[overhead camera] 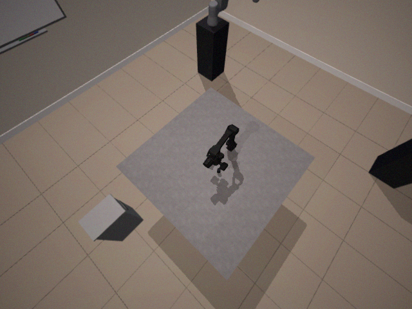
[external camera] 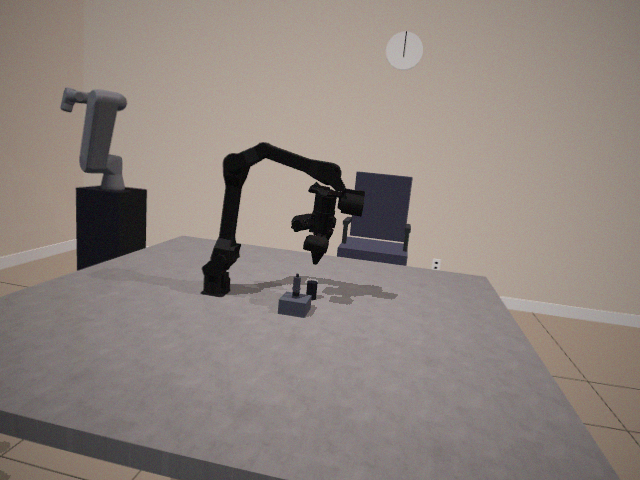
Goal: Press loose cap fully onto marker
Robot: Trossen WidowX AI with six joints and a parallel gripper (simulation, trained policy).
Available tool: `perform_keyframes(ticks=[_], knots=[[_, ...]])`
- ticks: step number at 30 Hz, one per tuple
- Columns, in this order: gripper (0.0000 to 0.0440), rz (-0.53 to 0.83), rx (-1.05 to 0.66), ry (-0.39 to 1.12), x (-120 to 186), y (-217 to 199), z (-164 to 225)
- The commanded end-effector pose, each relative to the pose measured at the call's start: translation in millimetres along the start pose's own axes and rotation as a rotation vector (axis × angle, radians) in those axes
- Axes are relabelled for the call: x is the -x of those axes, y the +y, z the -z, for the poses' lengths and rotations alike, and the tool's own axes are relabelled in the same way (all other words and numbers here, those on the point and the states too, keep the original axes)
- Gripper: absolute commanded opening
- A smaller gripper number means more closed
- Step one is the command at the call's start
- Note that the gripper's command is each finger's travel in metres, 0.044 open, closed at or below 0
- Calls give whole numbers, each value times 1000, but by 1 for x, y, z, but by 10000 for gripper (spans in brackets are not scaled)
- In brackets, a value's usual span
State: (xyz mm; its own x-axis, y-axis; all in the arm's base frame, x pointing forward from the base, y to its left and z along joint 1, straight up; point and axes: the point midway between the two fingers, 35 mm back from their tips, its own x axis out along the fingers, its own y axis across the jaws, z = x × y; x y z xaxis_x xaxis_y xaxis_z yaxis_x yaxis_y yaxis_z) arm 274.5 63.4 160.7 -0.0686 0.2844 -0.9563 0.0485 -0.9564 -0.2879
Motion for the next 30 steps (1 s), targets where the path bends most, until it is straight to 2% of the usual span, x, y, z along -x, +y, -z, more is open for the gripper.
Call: perform_keyframes(ticks=[1,30], knots=[[306,-25,7,-12,-5,4,3],[287,-223,83,-126,-53,19,4]])
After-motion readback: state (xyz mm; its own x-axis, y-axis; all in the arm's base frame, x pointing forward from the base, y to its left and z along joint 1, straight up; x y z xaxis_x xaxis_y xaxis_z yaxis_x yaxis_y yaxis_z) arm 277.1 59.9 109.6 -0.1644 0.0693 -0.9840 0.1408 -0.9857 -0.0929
